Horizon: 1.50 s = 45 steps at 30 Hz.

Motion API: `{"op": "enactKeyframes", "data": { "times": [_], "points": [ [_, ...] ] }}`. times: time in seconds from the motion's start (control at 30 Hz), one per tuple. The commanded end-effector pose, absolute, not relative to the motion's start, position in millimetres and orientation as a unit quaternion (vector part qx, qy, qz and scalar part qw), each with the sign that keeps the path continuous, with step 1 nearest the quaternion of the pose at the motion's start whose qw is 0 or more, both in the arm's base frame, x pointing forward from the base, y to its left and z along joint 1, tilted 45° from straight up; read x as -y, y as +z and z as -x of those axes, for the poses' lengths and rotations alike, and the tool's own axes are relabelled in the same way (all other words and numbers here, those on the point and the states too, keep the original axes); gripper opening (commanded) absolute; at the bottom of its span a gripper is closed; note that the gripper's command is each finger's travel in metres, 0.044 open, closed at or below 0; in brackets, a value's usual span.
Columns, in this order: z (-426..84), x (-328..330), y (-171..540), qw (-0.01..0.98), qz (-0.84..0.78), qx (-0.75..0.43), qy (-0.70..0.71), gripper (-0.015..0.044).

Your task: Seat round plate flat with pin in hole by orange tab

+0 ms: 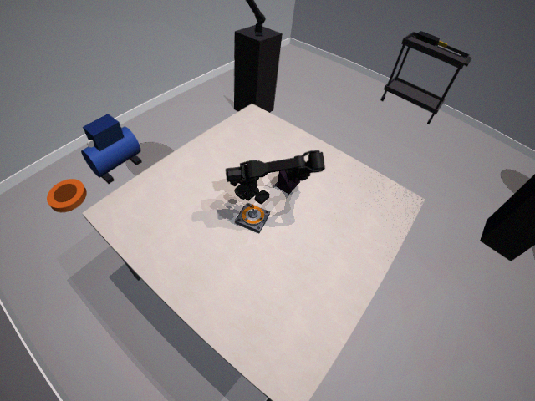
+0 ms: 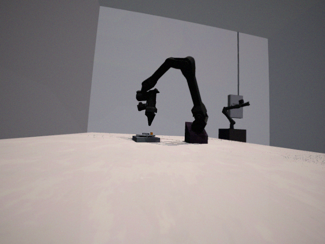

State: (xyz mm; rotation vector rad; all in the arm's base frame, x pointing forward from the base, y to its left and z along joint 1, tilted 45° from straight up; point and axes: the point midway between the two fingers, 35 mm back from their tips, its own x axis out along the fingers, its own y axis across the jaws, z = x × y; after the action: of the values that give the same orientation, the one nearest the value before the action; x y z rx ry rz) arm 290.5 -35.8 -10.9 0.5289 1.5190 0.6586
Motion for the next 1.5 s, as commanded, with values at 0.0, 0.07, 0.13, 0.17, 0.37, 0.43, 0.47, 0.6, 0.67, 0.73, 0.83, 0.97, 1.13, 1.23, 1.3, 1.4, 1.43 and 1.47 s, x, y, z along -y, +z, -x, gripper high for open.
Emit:
{"op": "enactKeyframes", "data": {
  "times": [0.0,0.07,0.13,0.17,0.37,0.43,0.47,0.6,0.67,0.73,0.83,0.97,1.13,1.23,1.3,1.4,1.43,1.47],
  "points": [
    [-288,25,-22,0.640,-0.237,-0.671,0.290,0.0000],
    [-287,17,-30,0.640,-0.237,-0.671,0.291,0.0000],
    [-286,9,-38,0.639,-0.238,-0.671,0.291,0.0000],
    [-285,6,-41,0.639,-0.238,-0.671,0.291,0.0000],
    [-284,3,-42,0.639,-0.238,-0.671,0.291,0.0000],
    [-282,3,-42,0.639,-0.238,-0.671,0.291,0.0000],
    [-281,2,-41,0.639,-0.238,-0.671,0.291,0.0000],
    [-277,0,-39,0.639,-0.238,-0.671,0.291,0.0000],
    [-275,-1,-38,0.639,-0.238,-0.671,0.291,0.0000],
    [-273,-3,-37,0.639,-0.238,-0.671,0.291,0.0000],
    [-270,-4,-35,0.639,-0.238,-0.671,0.291,0.0000],
    [-265,-7,-33,0.639,-0.238,-0.671,0.291,0.0000],
    [-261,-10,-29,0.639,-0.238,-0.671,0.291,0.0000],
    [-260,-12,-27,0.639,-0.238,-0.671,0.291,0.0000],
    [-259,-13,-25,0.639,-0.239,-0.671,0.291,0.0000],
    [-257,-16,-23,0.638,-0.239,-0.671,0.291,0.0000],
    [-257,-16,-23,0.638,-0.239,-0.671,0.292,0.0000],
    [-257,-17,-22,0.638,-0.239,-0.671,0.292,0.0000]
  ]
}}
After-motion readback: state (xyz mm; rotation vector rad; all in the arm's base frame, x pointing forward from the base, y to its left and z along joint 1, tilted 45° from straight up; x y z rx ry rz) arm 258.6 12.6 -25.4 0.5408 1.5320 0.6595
